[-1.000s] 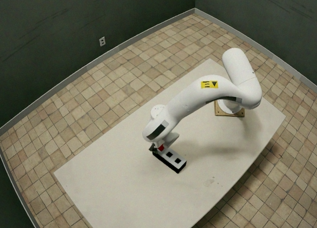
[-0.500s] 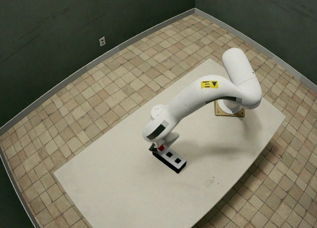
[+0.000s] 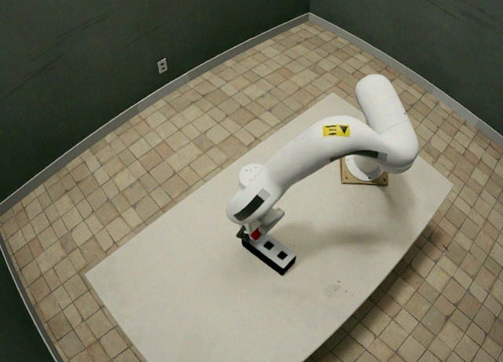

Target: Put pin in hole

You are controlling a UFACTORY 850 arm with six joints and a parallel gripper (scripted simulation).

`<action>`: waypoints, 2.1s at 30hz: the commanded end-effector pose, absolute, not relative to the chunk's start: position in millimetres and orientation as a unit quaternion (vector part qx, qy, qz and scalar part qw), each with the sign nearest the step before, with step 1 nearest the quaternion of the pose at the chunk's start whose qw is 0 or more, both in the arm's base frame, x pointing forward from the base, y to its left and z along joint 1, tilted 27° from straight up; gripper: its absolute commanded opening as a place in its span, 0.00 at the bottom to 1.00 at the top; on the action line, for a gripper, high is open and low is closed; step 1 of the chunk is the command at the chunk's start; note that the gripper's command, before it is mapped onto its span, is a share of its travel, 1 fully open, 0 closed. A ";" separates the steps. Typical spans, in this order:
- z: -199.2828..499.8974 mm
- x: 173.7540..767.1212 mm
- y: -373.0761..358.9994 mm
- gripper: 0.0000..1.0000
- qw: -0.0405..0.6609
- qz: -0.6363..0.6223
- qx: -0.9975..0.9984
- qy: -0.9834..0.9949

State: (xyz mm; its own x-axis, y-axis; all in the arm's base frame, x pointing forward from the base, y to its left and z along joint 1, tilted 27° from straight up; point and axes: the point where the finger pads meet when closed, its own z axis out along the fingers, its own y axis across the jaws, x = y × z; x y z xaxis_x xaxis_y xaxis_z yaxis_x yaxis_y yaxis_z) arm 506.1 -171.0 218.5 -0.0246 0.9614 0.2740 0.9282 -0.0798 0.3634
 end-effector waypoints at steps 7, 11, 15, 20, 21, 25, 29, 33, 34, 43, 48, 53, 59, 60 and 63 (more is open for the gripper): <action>220.0 506.2 -171.6 1.00 0.036 0.231 0.697 0.677; 230.9 502.6 -174.9 1.00 0.036 0.231 0.697 0.677; 230.9 502.6 -174.9 1.00 0.036 0.231 0.697 0.677; 230.9 502.6 -174.9 1.00 0.036 0.231 0.697 0.677; 230.9 502.6 -174.9 1.00 0.036 0.231 0.697 0.677; 241.4 498.2 -178.0 1.00 0.036 0.231 0.697 0.677; 241.4 498.2 -178.0 1.00 0.036 0.231 0.697 0.677; 241.4 498.2 -178.0 1.00 0.036 0.231 0.697 0.677; 241.4 498.2 -178.0 1.00 0.036 0.231 0.697 0.677; 254.6 492.6 -181.9 1.00 0.036 0.231 0.697 0.677; 254.6 492.6 -181.9 1.00 0.036 0.231 0.697 0.677; 254.6 492.6 -181.9 1.00 0.036 0.231 0.697 0.677; 298.9 474.1 -195.0 1.00 0.036 0.232 0.697 0.677; 298.9 474.1 -195.0 1.00 0.036 0.232 0.697 0.677; 298.9 474.1 -195.0 1.00 0.036 0.232 0.697 0.677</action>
